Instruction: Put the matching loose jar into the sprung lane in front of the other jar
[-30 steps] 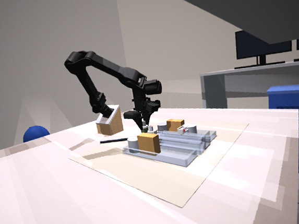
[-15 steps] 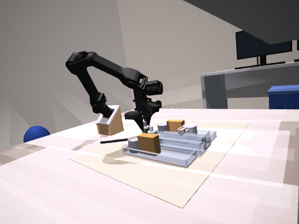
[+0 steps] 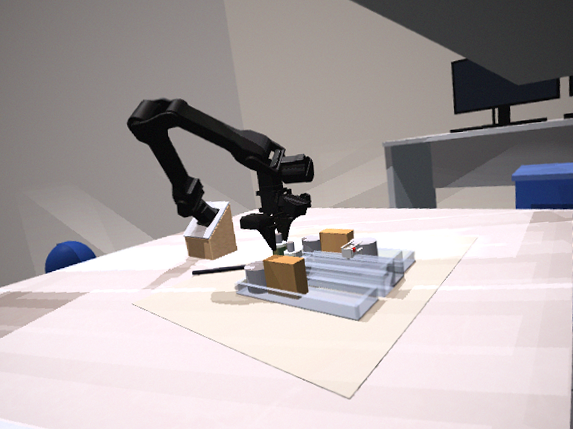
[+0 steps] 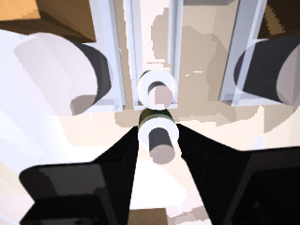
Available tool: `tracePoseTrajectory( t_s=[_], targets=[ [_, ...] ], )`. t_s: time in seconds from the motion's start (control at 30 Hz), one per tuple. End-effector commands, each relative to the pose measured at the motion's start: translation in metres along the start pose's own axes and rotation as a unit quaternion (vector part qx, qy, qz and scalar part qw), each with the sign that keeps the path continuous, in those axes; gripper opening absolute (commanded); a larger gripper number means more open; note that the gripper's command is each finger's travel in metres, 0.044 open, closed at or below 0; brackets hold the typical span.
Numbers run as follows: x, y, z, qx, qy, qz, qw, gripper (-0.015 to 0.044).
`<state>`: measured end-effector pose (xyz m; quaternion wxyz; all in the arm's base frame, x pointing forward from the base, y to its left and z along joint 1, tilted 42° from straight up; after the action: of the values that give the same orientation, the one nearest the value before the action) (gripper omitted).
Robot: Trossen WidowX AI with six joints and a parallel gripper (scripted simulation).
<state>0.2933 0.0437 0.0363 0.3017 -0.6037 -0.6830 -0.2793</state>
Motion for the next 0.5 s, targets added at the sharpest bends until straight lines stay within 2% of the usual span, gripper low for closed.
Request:
tracePoseTrajectory(
  t_s=[0.0,0.47],
  targets=[
    [0.0013,0.006,-0.0003,-0.004,-0.001,-0.007,1.0,0.0],
    [0.0013,0.0113,-0.0002,-0.004,-0.001,-0.008,1.0,0.0]
  ],
)
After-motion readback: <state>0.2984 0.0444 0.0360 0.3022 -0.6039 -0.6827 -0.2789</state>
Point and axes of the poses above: the point midway between the two fingers, 35 mm back from their tips, its own x axis back along the fingers, its own z axis across the jaws, y = z × x, the point moved 6 cm from there along x, back along the fingers, and after that the axes turned 3 degrees about -x, right-handed, at the moved point
